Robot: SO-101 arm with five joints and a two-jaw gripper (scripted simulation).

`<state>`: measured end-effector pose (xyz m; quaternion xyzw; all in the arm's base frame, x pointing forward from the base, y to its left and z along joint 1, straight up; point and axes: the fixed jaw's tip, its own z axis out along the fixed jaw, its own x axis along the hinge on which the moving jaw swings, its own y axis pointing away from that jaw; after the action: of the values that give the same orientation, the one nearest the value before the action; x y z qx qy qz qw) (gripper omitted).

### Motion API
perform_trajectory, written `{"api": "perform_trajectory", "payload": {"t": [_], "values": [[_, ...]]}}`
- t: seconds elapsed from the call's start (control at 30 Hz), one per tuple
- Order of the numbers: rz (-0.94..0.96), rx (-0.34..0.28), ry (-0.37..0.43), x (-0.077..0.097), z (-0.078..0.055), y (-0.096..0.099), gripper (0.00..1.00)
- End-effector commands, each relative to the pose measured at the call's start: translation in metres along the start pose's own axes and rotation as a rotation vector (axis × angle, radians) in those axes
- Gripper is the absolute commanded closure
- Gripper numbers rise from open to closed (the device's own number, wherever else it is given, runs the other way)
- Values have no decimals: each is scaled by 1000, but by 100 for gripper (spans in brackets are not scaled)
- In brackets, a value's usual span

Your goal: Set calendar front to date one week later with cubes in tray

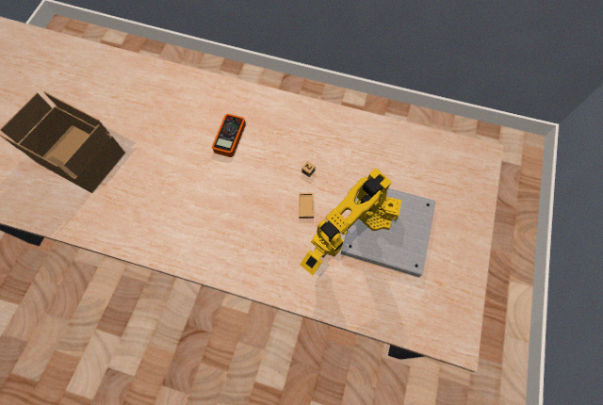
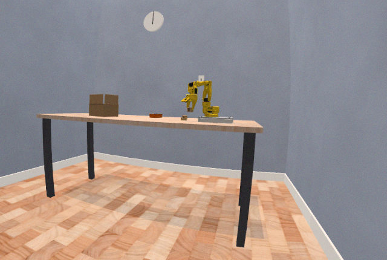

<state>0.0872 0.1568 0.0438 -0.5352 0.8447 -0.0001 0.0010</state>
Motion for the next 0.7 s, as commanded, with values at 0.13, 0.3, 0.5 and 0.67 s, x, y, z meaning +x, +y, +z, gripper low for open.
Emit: {"api": "perform_trajectory", "payload": {"t": [0.13,0.3,0.5,0.67], "values": [[44,-1,-7,0,0,2,100],[64,-1,-7,0,0,2,100],[72,-1,-7,0,0,2,100],[73,-1,-7,0,0,2,100]]}}
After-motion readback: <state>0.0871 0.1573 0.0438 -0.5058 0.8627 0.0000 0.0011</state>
